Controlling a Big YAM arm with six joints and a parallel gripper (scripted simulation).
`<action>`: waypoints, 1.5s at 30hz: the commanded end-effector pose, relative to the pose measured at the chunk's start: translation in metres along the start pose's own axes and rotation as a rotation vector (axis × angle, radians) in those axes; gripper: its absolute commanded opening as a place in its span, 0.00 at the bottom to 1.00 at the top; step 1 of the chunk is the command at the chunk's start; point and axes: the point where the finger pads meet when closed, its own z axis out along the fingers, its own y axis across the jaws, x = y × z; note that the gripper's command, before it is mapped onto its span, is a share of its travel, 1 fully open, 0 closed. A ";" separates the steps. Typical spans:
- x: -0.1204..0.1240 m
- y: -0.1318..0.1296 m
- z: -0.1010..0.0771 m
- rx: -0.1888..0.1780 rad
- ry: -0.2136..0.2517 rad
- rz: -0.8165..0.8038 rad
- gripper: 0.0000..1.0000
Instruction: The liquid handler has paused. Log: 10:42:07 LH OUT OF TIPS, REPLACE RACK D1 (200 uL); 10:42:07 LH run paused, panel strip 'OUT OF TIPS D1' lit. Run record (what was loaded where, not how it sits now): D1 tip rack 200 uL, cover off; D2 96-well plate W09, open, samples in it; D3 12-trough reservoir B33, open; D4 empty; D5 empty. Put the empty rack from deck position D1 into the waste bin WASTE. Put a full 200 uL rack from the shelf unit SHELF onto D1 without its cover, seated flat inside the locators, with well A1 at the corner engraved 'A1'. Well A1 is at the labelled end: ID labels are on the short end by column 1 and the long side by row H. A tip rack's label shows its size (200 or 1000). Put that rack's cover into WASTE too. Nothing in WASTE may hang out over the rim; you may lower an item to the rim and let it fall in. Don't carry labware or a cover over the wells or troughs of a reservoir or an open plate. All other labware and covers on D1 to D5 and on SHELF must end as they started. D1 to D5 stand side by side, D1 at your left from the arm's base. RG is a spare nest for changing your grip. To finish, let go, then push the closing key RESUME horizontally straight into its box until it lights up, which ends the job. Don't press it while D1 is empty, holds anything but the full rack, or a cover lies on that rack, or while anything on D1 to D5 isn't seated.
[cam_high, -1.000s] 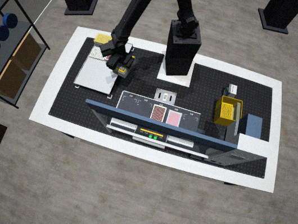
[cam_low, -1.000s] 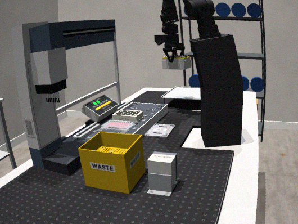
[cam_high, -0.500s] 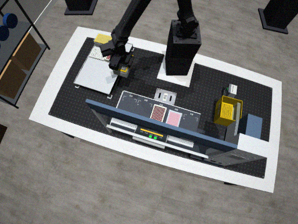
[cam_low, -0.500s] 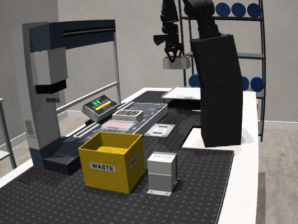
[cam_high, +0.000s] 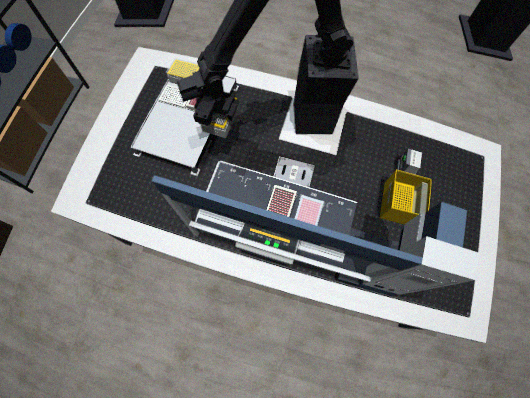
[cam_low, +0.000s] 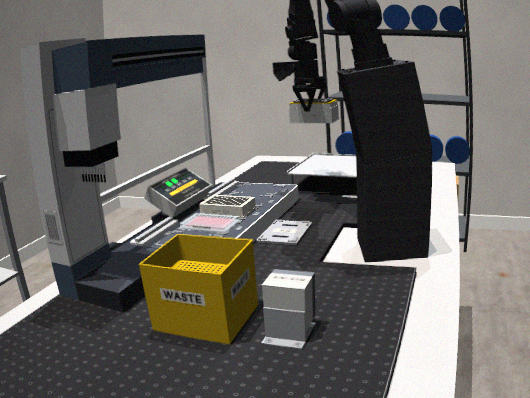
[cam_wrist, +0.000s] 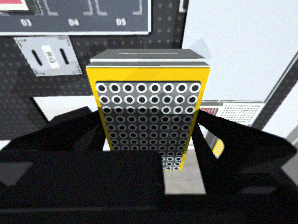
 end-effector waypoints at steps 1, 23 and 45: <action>-0.004 -0.006 0.004 -0.001 -0.001 -0.014 0.00; -0.009 0.013 -0.005 0.020 -0.019 0.049 0.00; -0.005 0.096 -0.003 0.015 -0.020 0.109 0.00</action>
